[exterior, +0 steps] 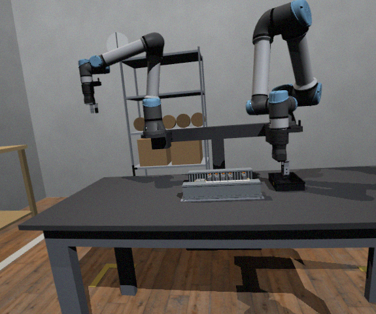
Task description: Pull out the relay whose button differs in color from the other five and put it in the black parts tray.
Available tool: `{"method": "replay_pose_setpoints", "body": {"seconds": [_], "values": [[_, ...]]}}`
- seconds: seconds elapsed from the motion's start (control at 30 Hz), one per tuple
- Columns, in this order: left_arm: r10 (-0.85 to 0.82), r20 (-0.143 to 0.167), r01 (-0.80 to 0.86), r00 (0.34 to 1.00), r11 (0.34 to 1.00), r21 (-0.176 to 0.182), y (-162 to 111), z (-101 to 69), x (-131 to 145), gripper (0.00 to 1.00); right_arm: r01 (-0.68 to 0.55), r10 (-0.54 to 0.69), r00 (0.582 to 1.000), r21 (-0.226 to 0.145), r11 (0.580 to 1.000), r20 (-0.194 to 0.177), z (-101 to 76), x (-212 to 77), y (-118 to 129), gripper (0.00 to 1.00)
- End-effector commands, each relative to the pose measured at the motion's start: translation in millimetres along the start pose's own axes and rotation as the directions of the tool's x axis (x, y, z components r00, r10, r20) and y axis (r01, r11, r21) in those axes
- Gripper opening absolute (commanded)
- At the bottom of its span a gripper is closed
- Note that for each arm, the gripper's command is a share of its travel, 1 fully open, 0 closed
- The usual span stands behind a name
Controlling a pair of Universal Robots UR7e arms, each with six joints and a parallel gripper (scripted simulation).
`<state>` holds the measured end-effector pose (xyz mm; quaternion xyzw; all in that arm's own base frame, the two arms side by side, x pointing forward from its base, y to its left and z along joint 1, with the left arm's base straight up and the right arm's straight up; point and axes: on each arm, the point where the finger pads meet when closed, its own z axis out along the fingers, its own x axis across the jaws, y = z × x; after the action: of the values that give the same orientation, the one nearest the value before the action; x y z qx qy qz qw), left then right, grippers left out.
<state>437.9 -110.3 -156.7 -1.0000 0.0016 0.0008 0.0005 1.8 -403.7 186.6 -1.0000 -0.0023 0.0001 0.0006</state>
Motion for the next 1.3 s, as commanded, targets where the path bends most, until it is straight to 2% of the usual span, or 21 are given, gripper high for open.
{"method": "replay_pose_setpoints", "body": {"seconds": [0.0,0.6,1.27], "values": [[0.000,-0.002,0.000,1.000,1.000,-0.001,0,5.6,1,0.00,0.000,0.000,1.000,-0.001,1.000,0.000,-0.4,0,0,1.00],[0.000,-0.002,0.000,1.000,1.000,-0.001,0,27.7,1,0.00,0.000,0.000,1.000,-0.001,1.000,0.000,-0.4,0,0,1.00],[0.000,-0.002,0.000,1.000,1.000,-0.001,0,30.5,1,0.00,0.000,0.000,1.000,-0.001,1.000,0.000,-0.4,0,0,1.00]]}}
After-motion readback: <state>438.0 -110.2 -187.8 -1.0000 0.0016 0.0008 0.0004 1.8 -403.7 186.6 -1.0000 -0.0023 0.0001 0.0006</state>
